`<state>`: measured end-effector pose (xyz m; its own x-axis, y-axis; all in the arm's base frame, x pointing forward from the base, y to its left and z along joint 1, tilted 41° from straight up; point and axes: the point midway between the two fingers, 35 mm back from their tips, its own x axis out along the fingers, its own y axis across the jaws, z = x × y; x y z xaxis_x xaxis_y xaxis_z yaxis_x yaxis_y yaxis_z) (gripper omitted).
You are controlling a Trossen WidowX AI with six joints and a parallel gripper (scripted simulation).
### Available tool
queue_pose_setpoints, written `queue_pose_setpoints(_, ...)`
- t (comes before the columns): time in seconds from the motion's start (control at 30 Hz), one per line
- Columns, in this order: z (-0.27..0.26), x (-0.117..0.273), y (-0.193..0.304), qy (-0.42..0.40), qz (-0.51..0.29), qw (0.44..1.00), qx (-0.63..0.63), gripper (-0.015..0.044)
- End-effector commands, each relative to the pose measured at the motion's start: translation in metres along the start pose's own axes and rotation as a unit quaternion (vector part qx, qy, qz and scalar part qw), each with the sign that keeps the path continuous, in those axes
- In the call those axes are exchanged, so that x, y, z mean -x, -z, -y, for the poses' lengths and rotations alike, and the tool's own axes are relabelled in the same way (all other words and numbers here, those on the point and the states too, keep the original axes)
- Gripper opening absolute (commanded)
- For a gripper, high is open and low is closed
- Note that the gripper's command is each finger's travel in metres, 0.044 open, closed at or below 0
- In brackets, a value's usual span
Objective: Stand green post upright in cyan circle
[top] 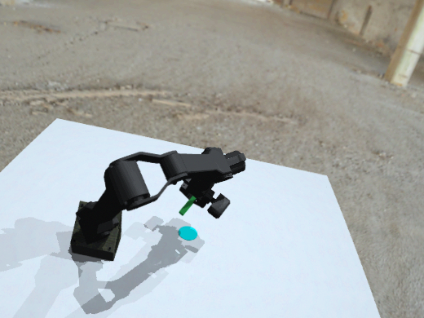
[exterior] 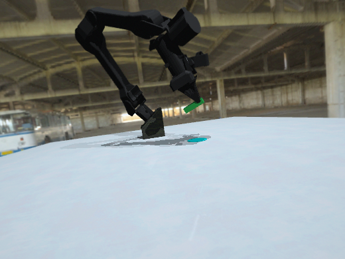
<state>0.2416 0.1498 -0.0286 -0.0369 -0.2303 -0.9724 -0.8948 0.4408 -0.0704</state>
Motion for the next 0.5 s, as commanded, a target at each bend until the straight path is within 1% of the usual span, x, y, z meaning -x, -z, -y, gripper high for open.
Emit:
queue_pose_setpoints(0.0, 0.0003, 0.0012, -0.0002, -0.006, 0.021, 1.000, 0.001, 0.0023)
queue_pose_setpoints(0.47, 0.0012, -0.0011, 0.0001, -0.021, 0.070, 0.997, 0.003, 0.0023)
